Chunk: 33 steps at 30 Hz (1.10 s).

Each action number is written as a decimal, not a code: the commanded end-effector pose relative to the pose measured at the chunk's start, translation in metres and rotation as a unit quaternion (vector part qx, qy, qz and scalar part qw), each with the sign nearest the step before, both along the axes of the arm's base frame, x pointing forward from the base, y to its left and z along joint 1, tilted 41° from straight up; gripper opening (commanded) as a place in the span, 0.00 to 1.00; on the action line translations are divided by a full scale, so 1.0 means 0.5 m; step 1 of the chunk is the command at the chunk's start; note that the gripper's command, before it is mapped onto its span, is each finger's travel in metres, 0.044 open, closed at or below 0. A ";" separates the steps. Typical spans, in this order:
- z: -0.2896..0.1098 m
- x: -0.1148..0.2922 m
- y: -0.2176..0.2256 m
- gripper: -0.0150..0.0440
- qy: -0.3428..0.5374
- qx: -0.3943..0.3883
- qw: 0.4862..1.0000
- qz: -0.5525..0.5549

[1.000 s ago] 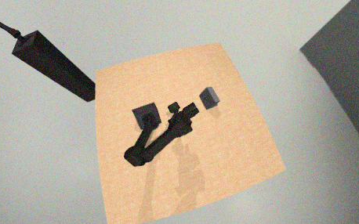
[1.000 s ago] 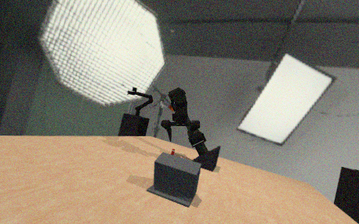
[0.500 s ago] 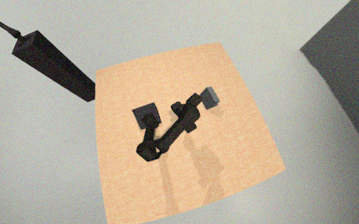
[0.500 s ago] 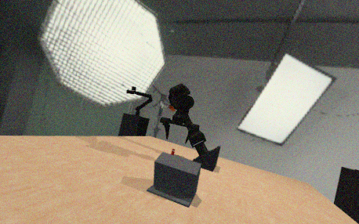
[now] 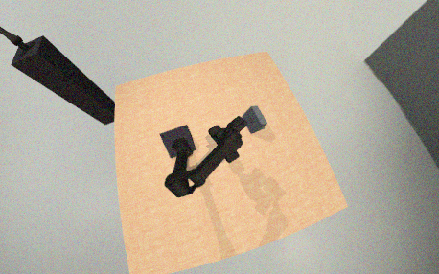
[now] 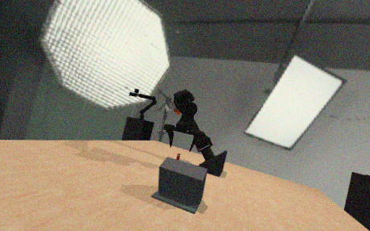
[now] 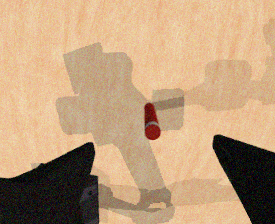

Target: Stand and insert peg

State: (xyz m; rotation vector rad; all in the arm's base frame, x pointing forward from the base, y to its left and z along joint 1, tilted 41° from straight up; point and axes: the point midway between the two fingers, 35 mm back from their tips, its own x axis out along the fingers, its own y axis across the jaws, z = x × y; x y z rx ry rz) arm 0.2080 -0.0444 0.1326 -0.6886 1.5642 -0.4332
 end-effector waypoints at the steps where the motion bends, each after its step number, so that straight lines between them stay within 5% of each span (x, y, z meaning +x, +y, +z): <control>1: -0.009 0.000 -0.008 1.00 0.003 -0.002 1.000 0.004; 33: -0.087 -0.001 -0.077 1.00 0.002 -0.004 1.000 0.004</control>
